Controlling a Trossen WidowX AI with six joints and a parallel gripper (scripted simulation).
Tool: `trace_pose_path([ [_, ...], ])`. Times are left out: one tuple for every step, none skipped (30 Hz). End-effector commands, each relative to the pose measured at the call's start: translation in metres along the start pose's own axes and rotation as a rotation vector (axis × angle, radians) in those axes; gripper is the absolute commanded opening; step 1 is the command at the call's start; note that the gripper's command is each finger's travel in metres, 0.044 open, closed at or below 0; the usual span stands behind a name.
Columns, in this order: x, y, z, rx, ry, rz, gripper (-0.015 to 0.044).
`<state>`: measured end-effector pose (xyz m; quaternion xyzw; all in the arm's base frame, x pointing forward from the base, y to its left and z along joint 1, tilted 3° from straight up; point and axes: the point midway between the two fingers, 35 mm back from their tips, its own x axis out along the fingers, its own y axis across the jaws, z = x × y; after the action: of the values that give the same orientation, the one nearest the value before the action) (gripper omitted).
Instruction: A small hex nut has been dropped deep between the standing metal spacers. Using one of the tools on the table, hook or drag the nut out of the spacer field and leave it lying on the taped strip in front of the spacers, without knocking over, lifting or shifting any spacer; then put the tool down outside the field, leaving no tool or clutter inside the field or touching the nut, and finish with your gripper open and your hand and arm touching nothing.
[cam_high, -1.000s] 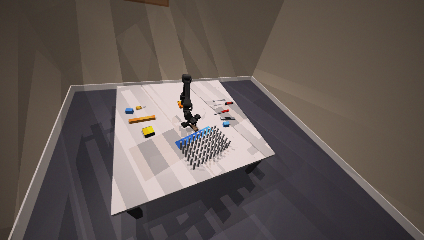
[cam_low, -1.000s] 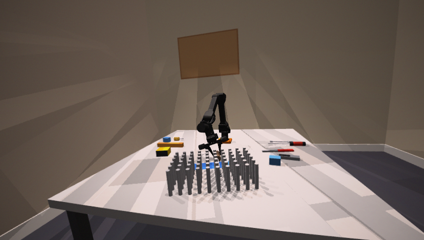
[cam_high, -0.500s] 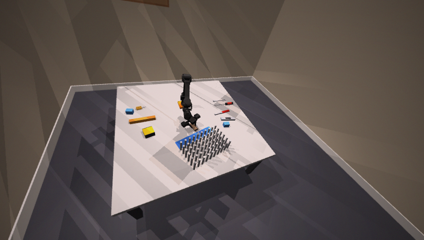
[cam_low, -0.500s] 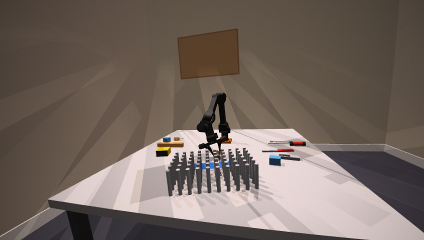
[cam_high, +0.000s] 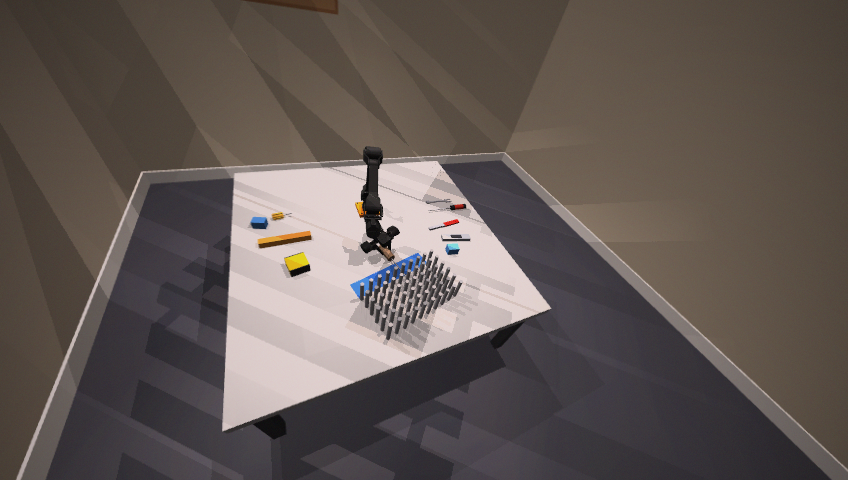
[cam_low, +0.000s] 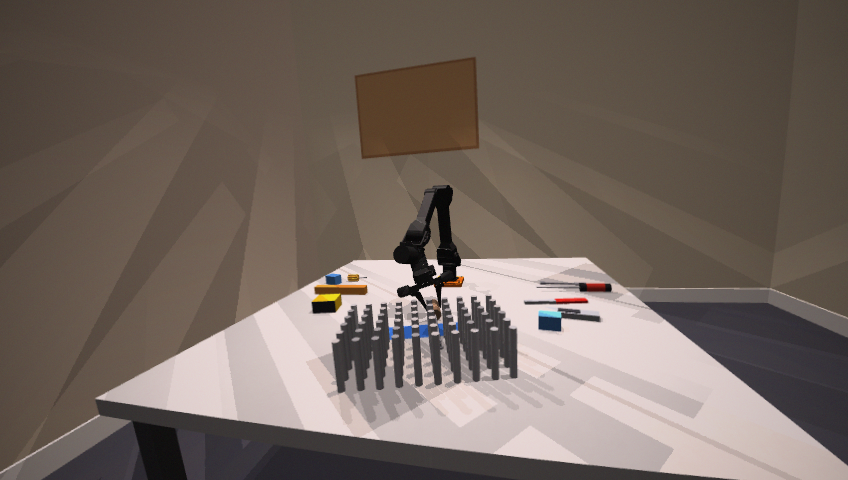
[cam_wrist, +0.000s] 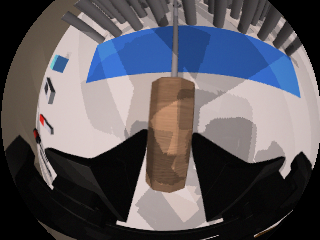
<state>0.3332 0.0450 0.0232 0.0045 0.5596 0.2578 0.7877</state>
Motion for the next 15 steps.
trace_pose_path([
  [-0.0016,0.0011,-0.0029,-0.004,-0.002,0.004,0.0],
  [-0.0019,0.0011,-0.0036,-0.004,-0.002,0.004,0.0],
  [-0.0021,0.0011,-0.0042,-0.004,-0.001,0.004,0.0],
  [-0.0024,0.0011,-0.0049,-0.004,-0.001,0.004,0.0],
  [-0.0027,0.0011,-0.0055,-0.004,-0.001,0.004,0.0],
  [-0.0029,0.0011,-0.0062,-0.004,-0.001,0.004,0.0],
  [-0.0032,0.0011,-0.0068,-0.004,-0.001,0.004,0.0],
  [-0.0035,0.0011,-0.0075,-0.004,-0.001,0.004,0.0],
  [-0.0037,0.0011,-0.0081,-0.004,-0.001,0.004,0.0],
  [-0.004,0.001,-0.0088,-0.004,-0.001,0.004,0.0],
  [-0.0043,0.001,-0.0094,-0.004,-0.001,0.004,0.0],
  [-0.0045,0.001,-0.0101,-0.004,-0.001,0.004,0.0],
  [-0.0048,0.001,-0.0108,-0.004,-0.001,0.004,0.0],
  [-0.0051,0.001,-0.0115,-0.004,-0.001,0.004,0.0],
  [-0.0054,0.001,-0.0121,-0.004,-0.001,0.004,0.0],
])
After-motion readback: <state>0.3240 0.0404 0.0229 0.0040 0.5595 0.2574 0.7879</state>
